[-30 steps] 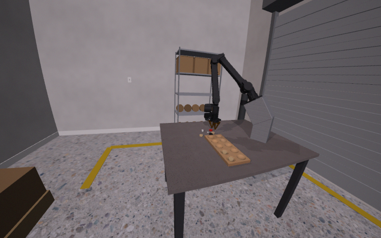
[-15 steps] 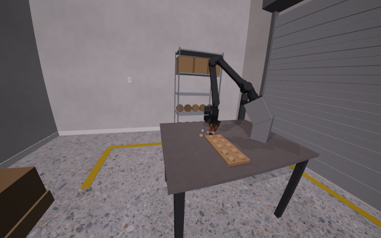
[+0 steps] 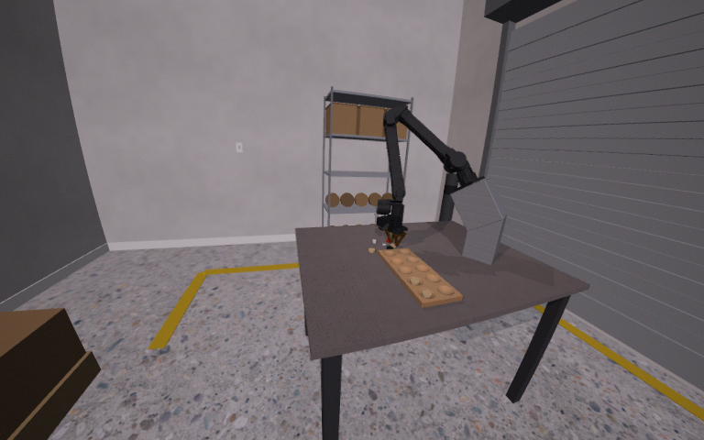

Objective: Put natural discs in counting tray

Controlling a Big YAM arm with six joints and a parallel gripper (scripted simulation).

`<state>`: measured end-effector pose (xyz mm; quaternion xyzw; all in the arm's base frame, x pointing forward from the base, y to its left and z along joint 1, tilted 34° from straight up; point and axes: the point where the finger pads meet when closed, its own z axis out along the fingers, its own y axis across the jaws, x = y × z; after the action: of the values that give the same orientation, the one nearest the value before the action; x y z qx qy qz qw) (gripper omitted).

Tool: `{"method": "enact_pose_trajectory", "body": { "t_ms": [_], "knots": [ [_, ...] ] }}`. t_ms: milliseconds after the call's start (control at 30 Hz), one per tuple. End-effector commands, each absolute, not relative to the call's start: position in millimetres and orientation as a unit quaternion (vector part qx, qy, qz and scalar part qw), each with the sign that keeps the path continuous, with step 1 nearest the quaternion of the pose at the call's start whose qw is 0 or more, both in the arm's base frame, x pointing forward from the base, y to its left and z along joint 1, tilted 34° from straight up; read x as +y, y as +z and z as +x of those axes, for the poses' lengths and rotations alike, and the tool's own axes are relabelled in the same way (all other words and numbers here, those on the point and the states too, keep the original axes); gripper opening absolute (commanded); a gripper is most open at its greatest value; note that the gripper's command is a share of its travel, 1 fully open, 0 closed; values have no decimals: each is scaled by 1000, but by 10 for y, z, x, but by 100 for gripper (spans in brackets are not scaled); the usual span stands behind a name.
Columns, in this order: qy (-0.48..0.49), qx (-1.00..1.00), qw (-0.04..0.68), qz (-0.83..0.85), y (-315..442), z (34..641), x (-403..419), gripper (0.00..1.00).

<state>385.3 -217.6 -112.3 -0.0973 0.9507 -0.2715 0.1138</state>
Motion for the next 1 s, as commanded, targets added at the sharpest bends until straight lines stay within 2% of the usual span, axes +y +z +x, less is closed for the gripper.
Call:
{"method": "enact_pose_trajectory", "body": {
  "t_ms": [0, 967],
  "knots": [
    [-277, 947, 125, -99, -1071, 3929, -2230, 45],
    [-275, 948, 121, -99, -1130, 3902, -2248, 45]
  ]
}}
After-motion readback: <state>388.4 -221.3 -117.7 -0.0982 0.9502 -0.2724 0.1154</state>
